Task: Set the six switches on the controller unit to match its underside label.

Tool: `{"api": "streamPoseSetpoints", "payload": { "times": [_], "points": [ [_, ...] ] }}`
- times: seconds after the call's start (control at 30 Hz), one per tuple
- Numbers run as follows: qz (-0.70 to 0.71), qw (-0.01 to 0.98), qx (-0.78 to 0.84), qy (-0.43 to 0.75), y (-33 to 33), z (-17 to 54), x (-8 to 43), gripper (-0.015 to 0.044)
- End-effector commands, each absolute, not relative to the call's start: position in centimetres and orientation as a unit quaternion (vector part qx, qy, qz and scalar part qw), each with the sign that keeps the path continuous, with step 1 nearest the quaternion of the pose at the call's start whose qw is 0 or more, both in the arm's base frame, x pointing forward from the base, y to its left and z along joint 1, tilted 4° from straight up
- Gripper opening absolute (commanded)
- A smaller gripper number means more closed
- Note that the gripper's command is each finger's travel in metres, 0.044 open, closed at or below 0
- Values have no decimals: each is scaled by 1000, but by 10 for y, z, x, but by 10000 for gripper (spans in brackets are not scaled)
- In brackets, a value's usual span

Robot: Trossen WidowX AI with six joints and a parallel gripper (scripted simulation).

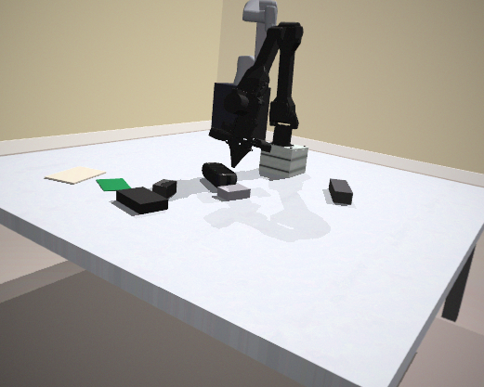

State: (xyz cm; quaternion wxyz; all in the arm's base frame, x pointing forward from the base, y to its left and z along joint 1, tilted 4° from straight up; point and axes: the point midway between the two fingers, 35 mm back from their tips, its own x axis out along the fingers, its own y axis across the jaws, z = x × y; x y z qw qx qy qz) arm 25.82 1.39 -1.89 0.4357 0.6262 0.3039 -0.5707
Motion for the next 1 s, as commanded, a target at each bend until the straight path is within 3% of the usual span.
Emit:
{"api": "streamPoseSetpoints", "payload": {
  "times": [0.0, 0.97],
  "points": [
    [-575, 435, 623, 304, 13, -29, 256, 0],
    [-575, 435, 623, 304, 11, -59, 256, 0]
  ]
}}
